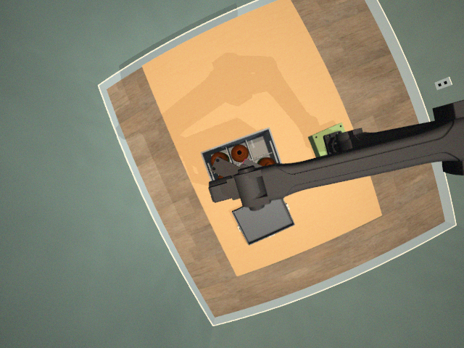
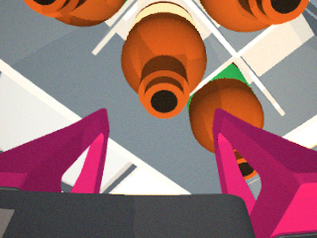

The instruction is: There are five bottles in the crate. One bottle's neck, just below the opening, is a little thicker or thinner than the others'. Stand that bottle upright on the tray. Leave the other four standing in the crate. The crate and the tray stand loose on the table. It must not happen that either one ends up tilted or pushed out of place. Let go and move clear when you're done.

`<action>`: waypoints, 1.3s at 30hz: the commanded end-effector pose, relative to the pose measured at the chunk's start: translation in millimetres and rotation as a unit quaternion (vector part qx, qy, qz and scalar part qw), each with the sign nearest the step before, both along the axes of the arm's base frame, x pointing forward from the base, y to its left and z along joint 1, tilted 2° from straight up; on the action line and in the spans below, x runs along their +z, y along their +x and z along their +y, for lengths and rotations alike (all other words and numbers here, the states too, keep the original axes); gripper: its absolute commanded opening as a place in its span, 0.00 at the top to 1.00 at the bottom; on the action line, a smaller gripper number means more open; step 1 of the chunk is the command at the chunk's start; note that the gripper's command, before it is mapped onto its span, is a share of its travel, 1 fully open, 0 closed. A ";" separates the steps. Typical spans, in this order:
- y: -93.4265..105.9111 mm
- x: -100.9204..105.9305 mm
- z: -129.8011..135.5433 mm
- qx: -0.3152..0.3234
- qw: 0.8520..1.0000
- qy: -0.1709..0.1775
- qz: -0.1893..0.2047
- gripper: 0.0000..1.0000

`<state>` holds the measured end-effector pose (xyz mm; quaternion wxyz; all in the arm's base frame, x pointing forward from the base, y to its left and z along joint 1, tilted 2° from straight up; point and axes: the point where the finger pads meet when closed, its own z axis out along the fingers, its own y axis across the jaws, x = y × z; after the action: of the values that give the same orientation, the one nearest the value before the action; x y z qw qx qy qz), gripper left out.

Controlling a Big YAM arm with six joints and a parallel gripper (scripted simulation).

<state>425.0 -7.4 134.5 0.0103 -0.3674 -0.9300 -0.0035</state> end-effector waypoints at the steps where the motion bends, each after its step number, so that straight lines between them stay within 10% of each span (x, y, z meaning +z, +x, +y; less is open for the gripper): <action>1: -1.4 -7.5 5.6 0.001 1.000 -0.001 0.004 0.39; 39: -5.8 -3.4 6.2 0.000 1.000 0.000 0.000 0.39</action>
<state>421.3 -6.1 134.1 0.0106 -0.3673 -0.9300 -0.0033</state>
